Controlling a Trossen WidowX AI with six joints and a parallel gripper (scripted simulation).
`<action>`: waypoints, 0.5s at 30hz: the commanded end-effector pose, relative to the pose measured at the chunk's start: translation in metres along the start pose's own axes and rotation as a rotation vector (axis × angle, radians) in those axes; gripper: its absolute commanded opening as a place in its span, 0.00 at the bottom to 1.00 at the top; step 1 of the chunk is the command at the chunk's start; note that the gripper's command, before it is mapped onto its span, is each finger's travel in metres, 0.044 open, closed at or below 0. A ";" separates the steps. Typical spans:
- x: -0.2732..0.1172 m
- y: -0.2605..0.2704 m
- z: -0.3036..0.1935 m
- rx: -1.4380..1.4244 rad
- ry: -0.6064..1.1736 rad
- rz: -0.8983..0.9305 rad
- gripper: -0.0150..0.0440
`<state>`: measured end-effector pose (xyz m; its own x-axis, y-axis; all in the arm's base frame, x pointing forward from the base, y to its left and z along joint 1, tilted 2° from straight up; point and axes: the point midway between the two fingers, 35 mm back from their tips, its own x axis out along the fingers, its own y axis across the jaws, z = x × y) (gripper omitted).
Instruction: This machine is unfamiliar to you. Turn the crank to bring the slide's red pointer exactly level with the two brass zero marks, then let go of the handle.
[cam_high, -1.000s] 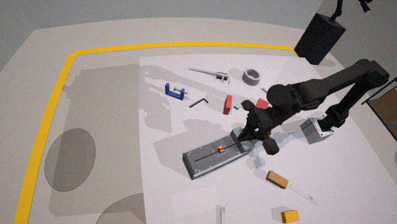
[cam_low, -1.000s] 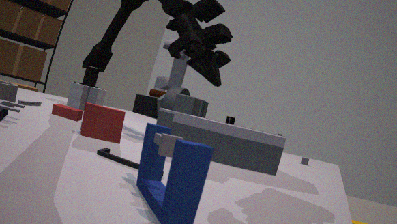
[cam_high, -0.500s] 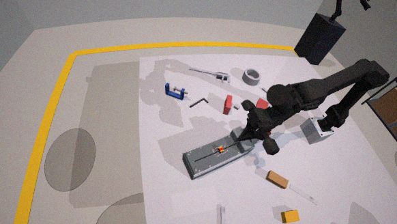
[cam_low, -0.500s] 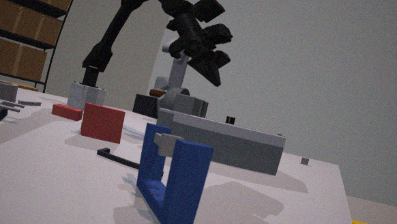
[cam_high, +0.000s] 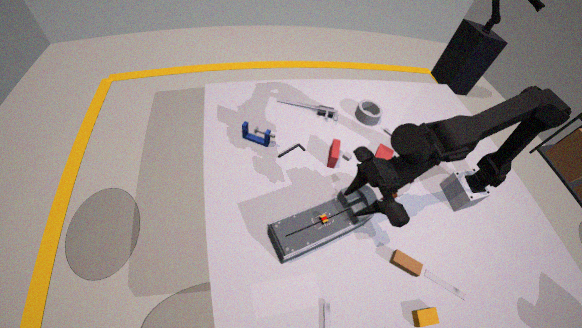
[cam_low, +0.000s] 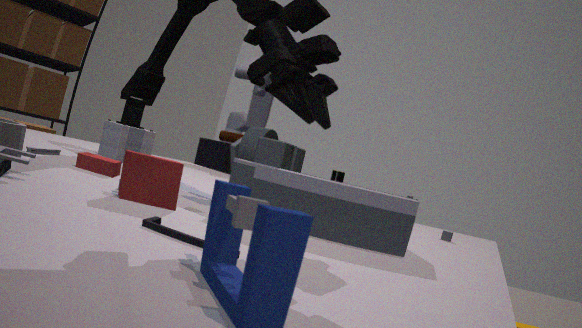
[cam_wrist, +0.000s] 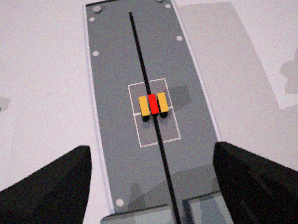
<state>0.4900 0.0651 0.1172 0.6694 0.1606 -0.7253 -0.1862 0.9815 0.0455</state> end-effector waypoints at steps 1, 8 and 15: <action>0.000 0.000 0.000 0.000 0.000 -0.001 0.88; 0.000 0.000 0.000 0.000 0.000 -0.001 0.87; 0.000 0.000 0.000 0.000 0.000 -0.001 0.56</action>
<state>0.4900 0.0650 0.1172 0.6696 0.1597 -0.7254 -0.1857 0.9816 0.0447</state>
